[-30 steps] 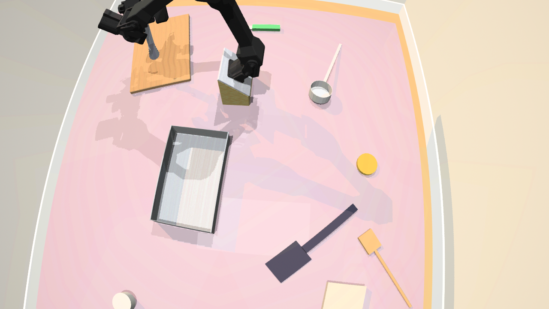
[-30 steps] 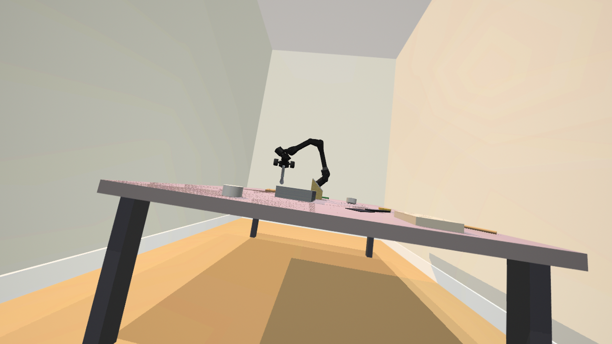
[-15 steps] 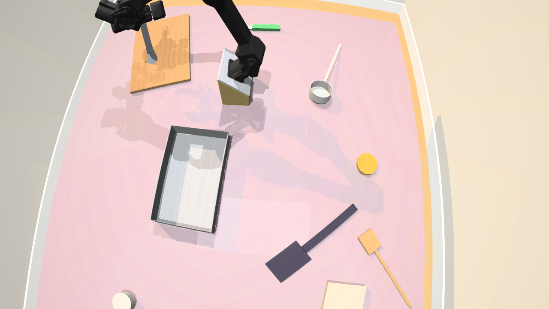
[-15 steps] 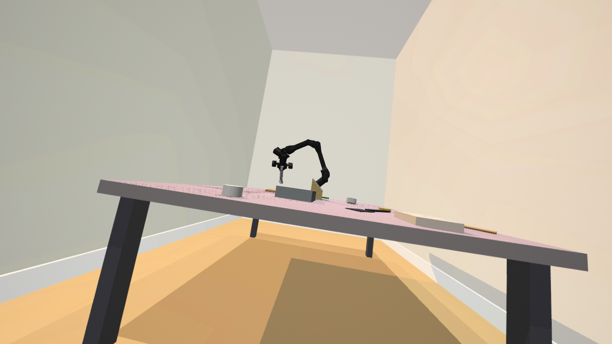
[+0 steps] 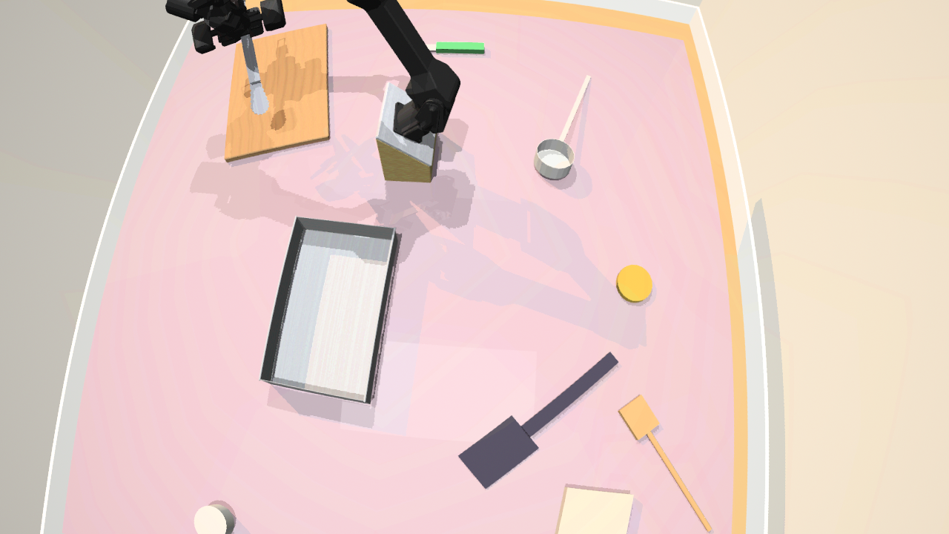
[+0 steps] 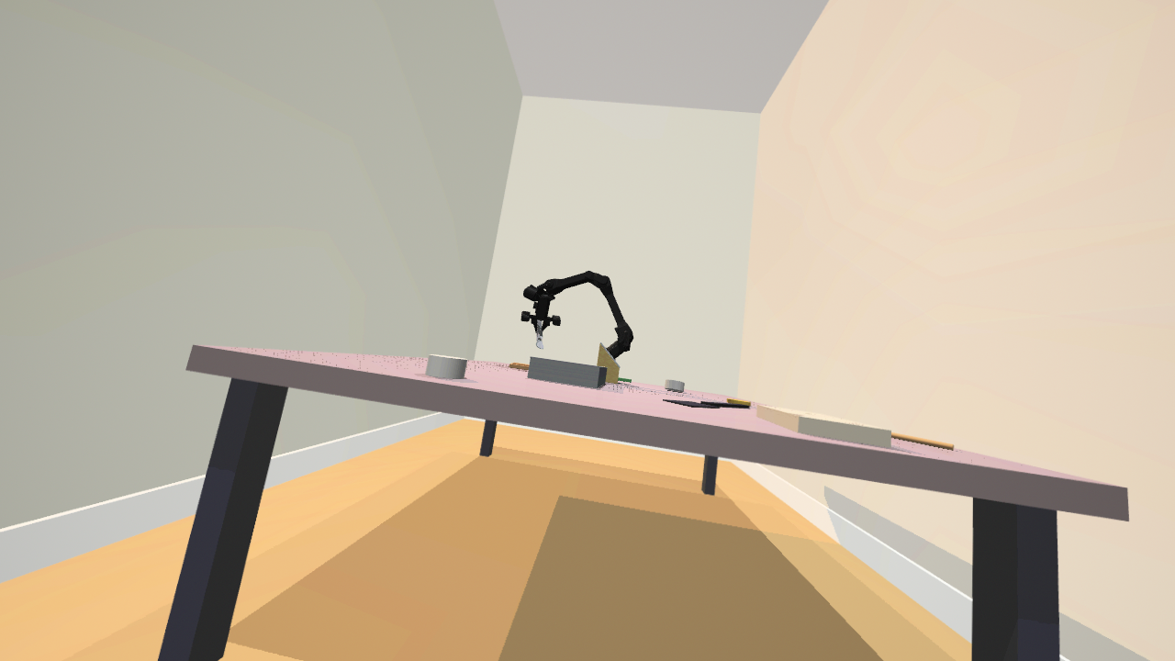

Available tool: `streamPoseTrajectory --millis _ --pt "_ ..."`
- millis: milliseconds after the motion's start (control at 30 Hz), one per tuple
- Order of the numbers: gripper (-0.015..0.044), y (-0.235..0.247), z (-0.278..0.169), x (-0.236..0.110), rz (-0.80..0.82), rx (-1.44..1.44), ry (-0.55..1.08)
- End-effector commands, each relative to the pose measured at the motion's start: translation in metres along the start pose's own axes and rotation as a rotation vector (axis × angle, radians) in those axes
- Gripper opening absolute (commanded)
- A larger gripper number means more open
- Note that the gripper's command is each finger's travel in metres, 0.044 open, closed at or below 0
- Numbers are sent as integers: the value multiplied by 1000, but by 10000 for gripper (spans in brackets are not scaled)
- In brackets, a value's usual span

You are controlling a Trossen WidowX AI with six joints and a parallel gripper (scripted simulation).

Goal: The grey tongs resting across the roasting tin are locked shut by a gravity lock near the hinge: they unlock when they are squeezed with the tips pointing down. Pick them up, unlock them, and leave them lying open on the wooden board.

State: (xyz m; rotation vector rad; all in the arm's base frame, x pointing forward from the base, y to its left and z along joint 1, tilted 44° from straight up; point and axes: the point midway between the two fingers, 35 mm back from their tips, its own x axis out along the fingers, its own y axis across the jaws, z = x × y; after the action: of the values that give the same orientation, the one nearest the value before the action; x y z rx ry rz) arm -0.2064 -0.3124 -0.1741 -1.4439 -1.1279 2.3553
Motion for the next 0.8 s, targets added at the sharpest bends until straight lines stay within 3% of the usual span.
streamPoseTrajectory --millis 0,767 --pt "-150 0 2 2 8 14 74" --pt "-150 -17 -7 11 10 69 541"
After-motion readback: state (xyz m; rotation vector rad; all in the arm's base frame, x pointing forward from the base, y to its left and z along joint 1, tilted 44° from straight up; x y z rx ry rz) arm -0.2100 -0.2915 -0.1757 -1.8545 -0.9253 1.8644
